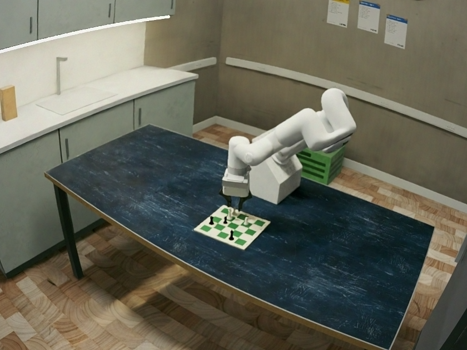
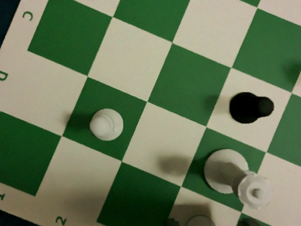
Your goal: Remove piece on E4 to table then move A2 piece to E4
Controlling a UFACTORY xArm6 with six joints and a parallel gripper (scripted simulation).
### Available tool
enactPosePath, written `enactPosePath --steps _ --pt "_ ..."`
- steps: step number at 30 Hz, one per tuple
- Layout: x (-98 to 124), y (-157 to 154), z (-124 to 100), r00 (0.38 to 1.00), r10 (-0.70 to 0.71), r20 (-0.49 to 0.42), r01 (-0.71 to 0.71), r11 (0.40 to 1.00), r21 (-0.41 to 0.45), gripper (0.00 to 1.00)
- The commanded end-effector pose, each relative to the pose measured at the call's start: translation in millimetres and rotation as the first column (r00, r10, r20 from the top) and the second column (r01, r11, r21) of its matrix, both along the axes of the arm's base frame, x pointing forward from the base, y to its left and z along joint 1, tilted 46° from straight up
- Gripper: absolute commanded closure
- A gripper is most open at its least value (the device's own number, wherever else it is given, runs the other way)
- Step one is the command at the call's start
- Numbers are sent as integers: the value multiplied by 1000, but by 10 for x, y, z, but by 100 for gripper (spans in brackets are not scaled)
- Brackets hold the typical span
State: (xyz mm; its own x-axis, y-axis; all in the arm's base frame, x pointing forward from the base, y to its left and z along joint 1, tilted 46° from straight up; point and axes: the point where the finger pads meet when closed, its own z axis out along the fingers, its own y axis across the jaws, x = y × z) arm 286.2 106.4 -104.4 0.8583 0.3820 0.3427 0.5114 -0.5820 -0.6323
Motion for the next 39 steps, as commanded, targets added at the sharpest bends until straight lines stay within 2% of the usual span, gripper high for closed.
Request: enactPosePath --steps 1,39 --pt "6 57 -58 1000 -1 2 1 1000 -1 65" --pt "3 107 -107 1000 -1 2 1 1000 -1 65"
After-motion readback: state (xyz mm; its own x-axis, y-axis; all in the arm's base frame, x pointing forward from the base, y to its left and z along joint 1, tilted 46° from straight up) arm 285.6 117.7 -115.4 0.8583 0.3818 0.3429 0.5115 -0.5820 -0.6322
